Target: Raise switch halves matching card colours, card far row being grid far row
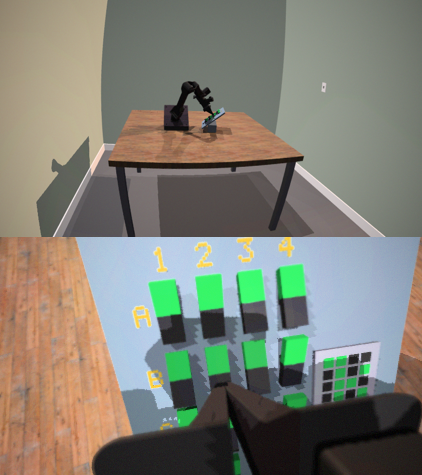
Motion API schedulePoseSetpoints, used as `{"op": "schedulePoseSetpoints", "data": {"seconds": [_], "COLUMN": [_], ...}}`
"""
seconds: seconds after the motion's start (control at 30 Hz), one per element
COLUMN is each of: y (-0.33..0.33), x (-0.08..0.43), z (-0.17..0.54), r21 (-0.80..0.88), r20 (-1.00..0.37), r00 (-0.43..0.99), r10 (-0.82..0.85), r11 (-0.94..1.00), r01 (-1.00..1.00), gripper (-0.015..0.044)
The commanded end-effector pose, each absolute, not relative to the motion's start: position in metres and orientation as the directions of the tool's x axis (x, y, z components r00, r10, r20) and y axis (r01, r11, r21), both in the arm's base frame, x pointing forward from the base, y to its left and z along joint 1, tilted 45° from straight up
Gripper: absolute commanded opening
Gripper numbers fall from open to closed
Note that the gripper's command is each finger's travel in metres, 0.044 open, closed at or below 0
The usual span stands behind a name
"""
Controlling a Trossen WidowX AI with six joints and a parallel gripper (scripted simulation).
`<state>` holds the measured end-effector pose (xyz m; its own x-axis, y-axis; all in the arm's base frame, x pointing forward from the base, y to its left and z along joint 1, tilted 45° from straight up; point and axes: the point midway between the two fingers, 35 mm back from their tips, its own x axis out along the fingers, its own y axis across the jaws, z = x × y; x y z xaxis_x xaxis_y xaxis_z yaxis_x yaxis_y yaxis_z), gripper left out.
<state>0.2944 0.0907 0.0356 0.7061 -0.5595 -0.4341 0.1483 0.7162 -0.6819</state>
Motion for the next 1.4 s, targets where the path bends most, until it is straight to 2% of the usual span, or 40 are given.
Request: {"op": "schedulePoseSetpoints", "data": {"seconds": [0.0, 1.13, 1.37], "y": [0.090, 0.089, 0.123], "x": [0.294, 0.297, 0.258], "z": [0.034, 0.034, 0.057], "r21": [-0.684, -0.682, -0.681], "r20": [-0.437, -0.436, -0.458], "r00": [0.705, 0.705, 0.686], "r10": [-0.558, -0.559, -0.565], "r11": [0.716, 0.717, 0.719], "r01": [0.142, 0.148, 0.138], "gripper": [0.0000, 0.0000, 0.0000]}}
